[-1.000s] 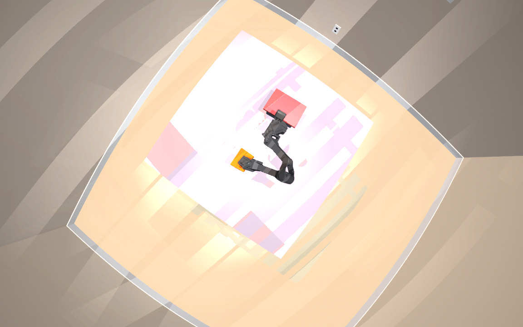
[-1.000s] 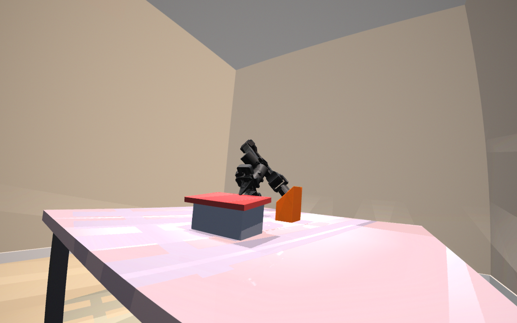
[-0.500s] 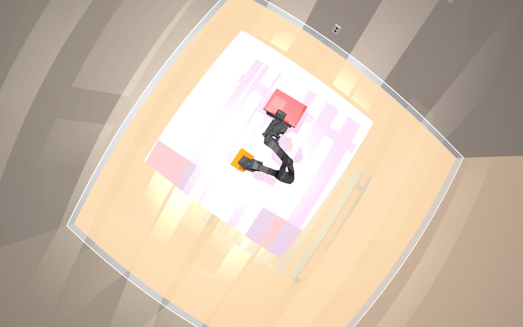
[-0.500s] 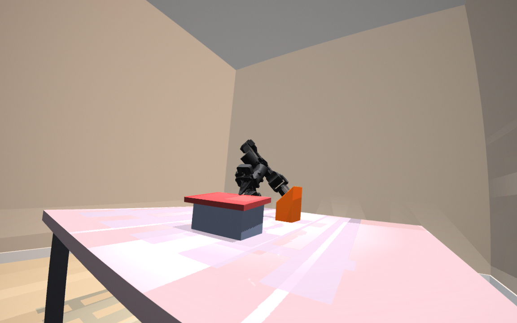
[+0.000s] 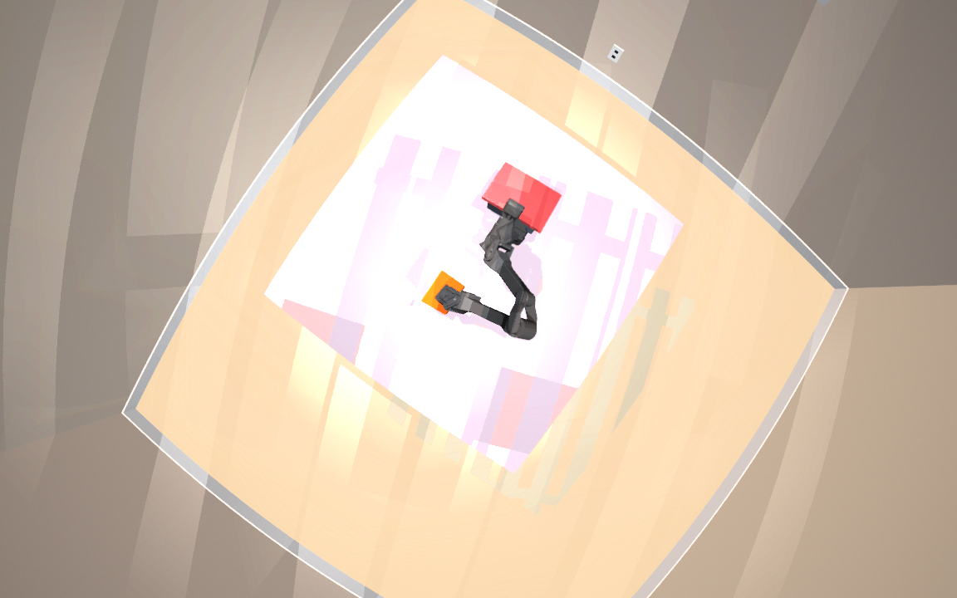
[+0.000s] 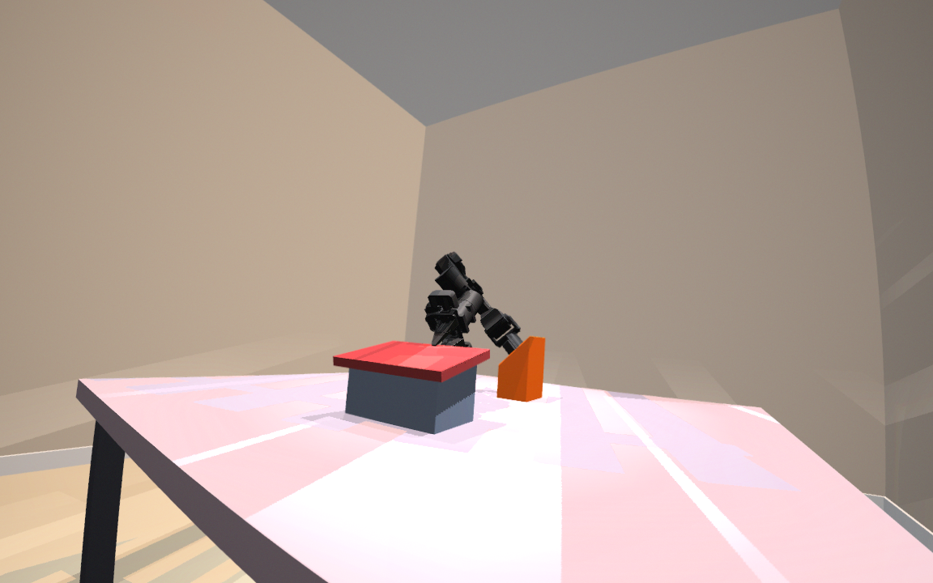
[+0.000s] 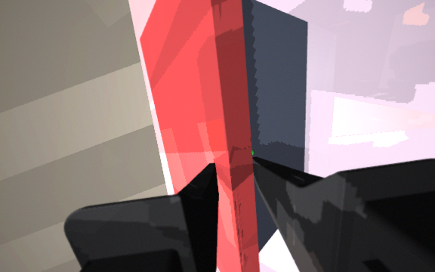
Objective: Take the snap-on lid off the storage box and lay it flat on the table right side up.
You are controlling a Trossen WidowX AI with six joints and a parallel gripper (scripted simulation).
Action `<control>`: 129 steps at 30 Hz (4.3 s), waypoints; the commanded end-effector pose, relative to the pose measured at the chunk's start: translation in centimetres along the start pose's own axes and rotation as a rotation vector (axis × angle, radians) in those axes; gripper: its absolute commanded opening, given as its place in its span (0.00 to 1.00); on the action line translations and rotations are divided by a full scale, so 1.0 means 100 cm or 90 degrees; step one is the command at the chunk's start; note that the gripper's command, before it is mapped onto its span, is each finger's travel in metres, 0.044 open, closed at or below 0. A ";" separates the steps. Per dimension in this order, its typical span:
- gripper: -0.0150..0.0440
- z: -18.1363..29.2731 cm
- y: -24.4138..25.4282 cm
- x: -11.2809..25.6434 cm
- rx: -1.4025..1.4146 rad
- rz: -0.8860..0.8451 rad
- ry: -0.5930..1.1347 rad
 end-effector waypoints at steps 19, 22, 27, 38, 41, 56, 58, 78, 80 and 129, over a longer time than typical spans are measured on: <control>0.25 -0.001 0.031 0.012 -0.003 -0.003 -0.001; 0.25 -0.001 0.035 0.013 -0.003 -0.003 -0.001; 0.25 -0.001 0.042 0.015 -0.003 -0.003 -0.001; 0.25 -0.001 0.059 0.018 -0.003 -0.003 -0.001; 0.25 -0.001 0.064 0.018 -0.003 -0.003 -0.001; 0.25 -0.001 0.088 0.020 -0.004 -0.003 -0.001; 0.25 -0.001 0.090 0.021 -0.004 -0.003 -0.001; 0.25 -0.001 0.110 0.038 -0.004 -0.003 0.000; 0.25 -0.001 0.112 0.040 -0.004 -0.003 0.000; 0.25 -0.082 0.101 0.048 -0.002 -0.003 -0.001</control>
Point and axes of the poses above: the point midway between the two fingers, 35 mm back from their tips, its own x axis back along the fingers, its own y axis across the jaws, z = x × y, the point moved 5 cm from there along x, back along the fingers
